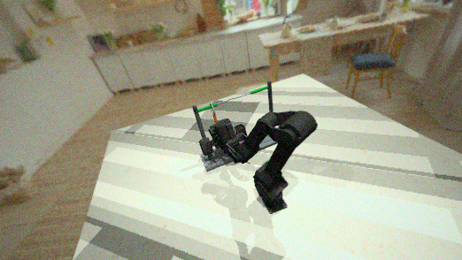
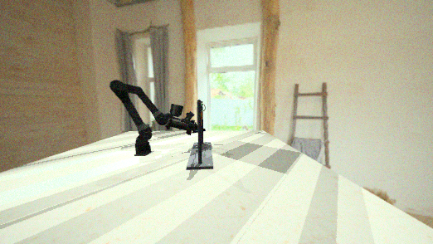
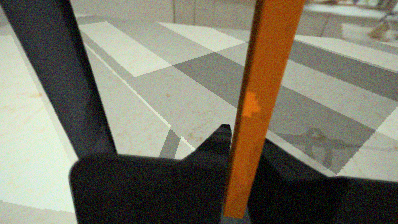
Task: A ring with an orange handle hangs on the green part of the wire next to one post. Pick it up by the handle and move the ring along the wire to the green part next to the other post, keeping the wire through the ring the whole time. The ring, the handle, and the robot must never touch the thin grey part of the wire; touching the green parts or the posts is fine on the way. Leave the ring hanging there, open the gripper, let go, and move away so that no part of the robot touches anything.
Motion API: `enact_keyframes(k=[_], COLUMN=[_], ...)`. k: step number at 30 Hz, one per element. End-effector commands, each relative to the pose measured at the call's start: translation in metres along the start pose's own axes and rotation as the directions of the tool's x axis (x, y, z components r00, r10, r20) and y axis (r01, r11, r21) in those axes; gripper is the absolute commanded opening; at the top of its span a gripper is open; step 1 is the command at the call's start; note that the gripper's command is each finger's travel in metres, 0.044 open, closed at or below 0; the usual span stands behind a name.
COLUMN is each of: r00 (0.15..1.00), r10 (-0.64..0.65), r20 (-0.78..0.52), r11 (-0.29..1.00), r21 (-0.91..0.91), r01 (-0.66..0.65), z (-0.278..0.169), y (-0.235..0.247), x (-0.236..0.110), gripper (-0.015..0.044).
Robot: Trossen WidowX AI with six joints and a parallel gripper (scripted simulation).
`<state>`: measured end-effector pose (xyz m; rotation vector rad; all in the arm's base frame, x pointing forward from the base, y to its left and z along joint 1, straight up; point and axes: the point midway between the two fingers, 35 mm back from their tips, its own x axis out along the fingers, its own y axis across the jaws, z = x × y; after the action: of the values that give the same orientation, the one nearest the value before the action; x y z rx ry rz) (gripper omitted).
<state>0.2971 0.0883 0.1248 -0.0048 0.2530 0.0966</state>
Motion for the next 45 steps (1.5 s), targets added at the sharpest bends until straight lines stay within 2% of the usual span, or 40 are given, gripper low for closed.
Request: enact_keyframes(k=[1,6,18,45], r00=[1.000,1.000,1.000,1.000], r10=[-0.003,-0.003,0.000,-0.003], r20=[0.000,0.000,0.000,-0.004], r11=[1.000,1.000,1.000,1.000], r21=[0.003,0.003,0.000,0.004], r01=[0.003,0.003,0.000,0.003], z=[0.000,0.000,0.000,0.001], y=[0.000,0.000,0.000,0.000], x=[0.000,0.000,-0.001,-0.045], gripper=[-0.0150,-0.0150,0.0160,0.0160])
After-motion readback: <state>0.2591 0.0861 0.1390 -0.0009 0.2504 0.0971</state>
